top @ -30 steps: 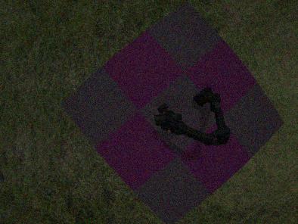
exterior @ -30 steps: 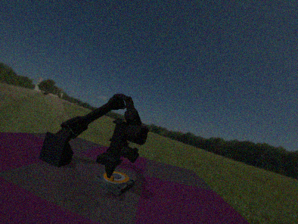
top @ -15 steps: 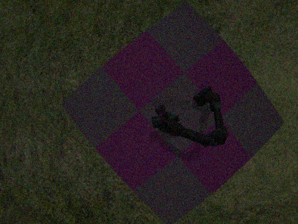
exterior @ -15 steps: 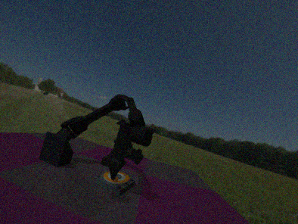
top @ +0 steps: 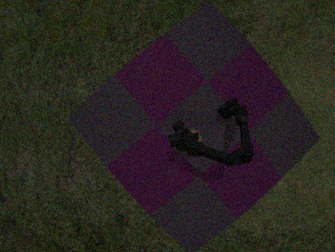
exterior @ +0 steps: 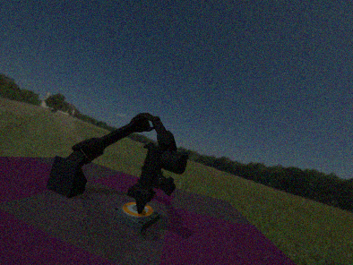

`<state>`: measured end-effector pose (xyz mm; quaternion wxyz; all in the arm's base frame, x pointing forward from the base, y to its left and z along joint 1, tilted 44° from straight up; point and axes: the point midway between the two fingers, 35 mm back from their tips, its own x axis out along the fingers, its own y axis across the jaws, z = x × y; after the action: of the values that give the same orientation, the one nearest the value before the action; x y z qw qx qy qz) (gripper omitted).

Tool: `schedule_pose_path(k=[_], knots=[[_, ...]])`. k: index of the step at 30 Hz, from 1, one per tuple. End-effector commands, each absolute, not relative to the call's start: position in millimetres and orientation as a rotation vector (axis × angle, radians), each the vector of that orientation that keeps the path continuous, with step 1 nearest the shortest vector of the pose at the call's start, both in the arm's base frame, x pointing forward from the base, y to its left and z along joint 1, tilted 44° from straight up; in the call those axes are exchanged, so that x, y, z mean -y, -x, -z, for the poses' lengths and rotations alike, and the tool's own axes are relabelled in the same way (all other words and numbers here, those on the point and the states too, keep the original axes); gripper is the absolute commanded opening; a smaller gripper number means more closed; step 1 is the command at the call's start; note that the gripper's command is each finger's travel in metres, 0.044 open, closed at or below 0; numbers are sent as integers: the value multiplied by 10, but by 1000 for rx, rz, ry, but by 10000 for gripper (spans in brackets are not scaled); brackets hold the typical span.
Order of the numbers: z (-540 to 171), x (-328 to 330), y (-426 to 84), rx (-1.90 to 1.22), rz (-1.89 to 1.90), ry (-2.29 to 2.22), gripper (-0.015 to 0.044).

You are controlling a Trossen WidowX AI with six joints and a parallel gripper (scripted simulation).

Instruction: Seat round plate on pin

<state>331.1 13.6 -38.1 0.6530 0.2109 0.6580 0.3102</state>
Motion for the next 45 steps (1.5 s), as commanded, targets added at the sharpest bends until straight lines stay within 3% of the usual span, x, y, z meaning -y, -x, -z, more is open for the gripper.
schedule_pose_path(k=[1, 27, 45], knots=[[356, -166, -3373, -1492, -704, -488, 0], [198, -339, -3560, -1491, -705, -488, 0], [-61, -61, -3561, -1495, -699, -500, 0]])
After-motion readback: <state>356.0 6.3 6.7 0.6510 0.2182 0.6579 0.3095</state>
